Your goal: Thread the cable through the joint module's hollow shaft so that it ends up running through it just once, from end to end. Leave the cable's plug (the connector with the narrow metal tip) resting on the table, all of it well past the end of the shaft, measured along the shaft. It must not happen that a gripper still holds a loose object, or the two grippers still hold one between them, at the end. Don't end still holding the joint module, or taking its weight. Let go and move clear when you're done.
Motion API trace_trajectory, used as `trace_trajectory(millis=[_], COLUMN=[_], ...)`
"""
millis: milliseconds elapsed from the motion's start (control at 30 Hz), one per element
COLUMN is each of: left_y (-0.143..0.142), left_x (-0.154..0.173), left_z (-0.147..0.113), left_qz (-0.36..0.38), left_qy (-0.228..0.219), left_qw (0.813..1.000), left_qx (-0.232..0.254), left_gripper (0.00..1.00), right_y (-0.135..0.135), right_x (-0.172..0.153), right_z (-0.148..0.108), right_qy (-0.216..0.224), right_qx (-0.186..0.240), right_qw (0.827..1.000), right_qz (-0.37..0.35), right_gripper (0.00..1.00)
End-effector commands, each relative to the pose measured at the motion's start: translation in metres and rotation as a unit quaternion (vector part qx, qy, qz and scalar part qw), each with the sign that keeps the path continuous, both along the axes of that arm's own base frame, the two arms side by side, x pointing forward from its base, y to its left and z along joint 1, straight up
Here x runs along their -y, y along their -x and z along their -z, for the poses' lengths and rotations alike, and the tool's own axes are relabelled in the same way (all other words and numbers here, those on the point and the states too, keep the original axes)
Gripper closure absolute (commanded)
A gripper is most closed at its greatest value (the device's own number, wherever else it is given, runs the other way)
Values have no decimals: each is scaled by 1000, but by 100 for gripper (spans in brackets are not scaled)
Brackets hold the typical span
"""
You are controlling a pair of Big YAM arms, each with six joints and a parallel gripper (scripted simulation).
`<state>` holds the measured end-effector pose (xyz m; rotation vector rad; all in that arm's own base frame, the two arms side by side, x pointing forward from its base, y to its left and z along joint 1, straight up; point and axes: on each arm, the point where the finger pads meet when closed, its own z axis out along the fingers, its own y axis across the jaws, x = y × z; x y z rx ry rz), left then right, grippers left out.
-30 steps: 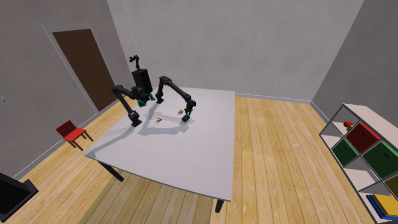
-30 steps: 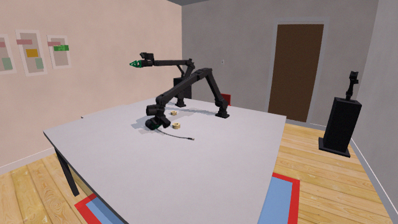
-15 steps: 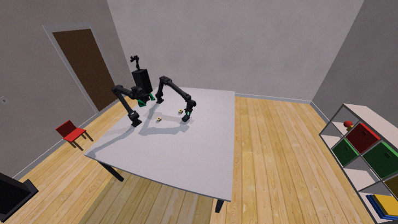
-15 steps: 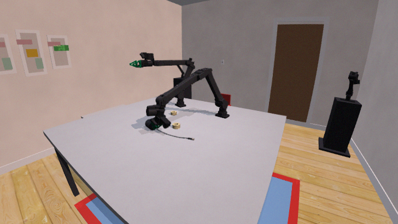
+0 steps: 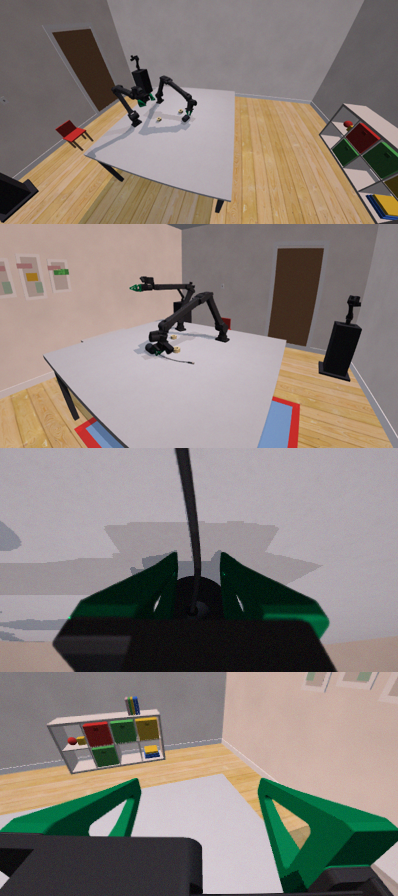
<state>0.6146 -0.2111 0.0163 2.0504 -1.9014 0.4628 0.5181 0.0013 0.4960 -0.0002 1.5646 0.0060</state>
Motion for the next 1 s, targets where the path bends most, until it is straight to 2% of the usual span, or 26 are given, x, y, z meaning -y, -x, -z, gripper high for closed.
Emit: trace_trajectory(millis=[0, 33, 67, 233, 267, 567, 600, 667, 800, 967], left_y=[-5, -6, 7, 1, 2, 1, -11, -15, -16, -20], left_x=[-6, -1, 3, 5, 5, -4, 1, -1, -1, 0], left_z=[-18, -1, 19, 6, 2, -9, -19, -31, -24, -32], left_qz=[-1, 0, 7, 7, 8, 2, 1, 1, 1, 1], left_qy=[3, 2, -3, 0, 0, 2, 5, 7, 7, 9], left_qw=[1000, 1000, 1000, 1000, 1000, 1000, 1000, 999, 999, 999], left_qx=[21, 11, -7, 2, 6, 11, 24, 36, 32, 41], left_gripper=[68, 68, 68, 68, 100, 100, 100, 100, 100, 100], right_y=[-1, -1, -1, -1, -1, -1, -1, -1, -1, -1], right_x=[-4, -4, -4, -4, -4, -4, -4, -4, -4, -4], right_z=[-49, -49, -49, -49, -49, -49, -49, -49, -49, -49], right_qy=[-3, -3, -3, -3, -3, -3, -3, -3, -3, -3], right_qx=[44, 44, 44, 44, 44, 44, 44, 44, 44, 44], right_qw=[999, 999, 999, 999, 999, 999, 999, 999, 999, 999], right_qz=[-3, -3, -3, -3, -3, -3, -3, -3, -3, -3], right_gripper=[0, 0, 0, 0, 0, 0, 0, 0, 0, 0])
